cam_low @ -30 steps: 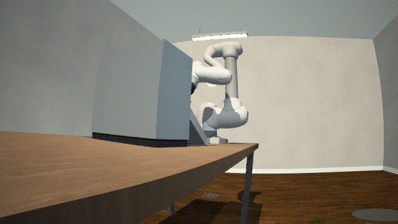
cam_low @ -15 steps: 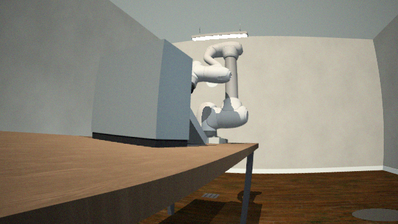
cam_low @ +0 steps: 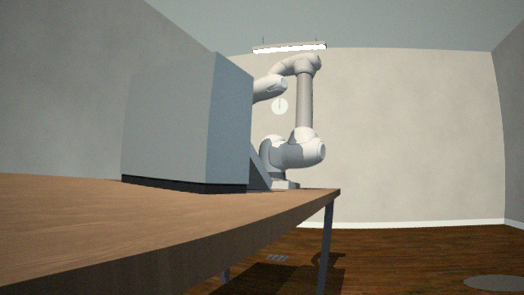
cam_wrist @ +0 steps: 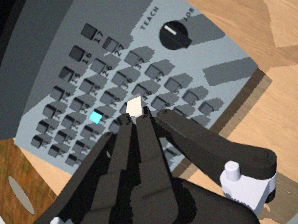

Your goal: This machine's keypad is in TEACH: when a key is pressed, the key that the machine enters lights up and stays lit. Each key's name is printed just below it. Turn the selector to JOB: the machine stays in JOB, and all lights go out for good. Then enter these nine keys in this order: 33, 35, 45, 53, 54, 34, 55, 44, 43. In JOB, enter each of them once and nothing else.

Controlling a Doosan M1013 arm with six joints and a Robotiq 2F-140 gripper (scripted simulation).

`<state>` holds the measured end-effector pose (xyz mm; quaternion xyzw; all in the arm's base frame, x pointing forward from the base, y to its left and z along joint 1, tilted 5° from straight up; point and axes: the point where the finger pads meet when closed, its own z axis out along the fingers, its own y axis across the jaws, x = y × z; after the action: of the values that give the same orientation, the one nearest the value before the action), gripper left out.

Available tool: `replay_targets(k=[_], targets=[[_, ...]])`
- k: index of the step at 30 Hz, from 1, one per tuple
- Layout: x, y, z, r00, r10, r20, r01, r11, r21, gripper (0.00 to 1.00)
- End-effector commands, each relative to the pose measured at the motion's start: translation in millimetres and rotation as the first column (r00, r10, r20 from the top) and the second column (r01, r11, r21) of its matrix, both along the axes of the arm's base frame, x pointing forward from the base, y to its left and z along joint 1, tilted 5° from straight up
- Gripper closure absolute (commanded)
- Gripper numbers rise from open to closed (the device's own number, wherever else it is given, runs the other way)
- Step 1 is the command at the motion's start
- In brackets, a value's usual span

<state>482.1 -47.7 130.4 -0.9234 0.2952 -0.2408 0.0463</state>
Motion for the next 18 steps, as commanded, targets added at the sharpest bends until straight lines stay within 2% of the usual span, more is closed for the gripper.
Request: replay_targets(k=[1, 2, 5, 11, 18], targets=[[0.3, -29.9, 7.4, 0.998, -0.055, 0.012, 0.055, 0.998, 0.003, 1.0], [0.3, -29.9, 7.4, 0.998, -0.055, 0.012, 0.055, 0.998, 0.003, 1.0], [-1.2, -48.6, 10.9, 0.994, 0.108, -0.005, -0.108, 0.99, -0.086, 1.0], [-3.5, -78.7, 16.6, 0.932, 0.357, -0.062, -0.362, 0.907, -0.217, 1.0], [-4.6, -93.4, 19.3, 0.878, 0.467, -0.102, -0.476, 0.836, -0.273, 1.0]])
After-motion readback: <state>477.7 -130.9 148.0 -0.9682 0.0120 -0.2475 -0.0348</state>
